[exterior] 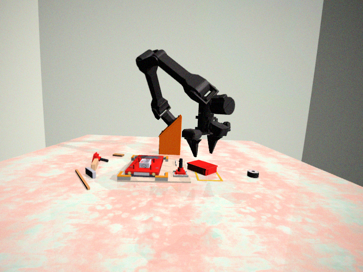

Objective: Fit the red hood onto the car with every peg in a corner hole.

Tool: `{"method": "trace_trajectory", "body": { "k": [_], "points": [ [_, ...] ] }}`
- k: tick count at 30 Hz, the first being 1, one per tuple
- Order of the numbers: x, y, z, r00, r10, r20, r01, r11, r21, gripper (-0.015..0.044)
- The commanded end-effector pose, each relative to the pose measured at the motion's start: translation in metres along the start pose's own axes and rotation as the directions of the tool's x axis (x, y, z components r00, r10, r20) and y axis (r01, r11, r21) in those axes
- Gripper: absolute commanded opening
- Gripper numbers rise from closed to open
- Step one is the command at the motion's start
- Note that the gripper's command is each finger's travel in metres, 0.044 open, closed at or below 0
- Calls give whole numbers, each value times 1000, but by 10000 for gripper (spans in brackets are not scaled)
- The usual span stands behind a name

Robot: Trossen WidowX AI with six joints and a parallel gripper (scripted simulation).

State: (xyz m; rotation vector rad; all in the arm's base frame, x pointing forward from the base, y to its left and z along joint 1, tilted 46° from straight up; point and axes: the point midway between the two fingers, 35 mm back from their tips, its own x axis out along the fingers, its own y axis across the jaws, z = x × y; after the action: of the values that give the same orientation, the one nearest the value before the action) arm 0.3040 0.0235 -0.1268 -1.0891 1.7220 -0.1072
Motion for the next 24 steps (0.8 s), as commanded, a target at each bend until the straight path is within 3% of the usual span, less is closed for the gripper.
{"method": "trace_trajectory", "body": {
  "k": [1,24],
  "points": [
    [4,0,-1,1000,-3,-2,3,1000,-3,440],
    [21,0,-2,1000,-4,-3,4,1000,-3,440]
  ]
}}
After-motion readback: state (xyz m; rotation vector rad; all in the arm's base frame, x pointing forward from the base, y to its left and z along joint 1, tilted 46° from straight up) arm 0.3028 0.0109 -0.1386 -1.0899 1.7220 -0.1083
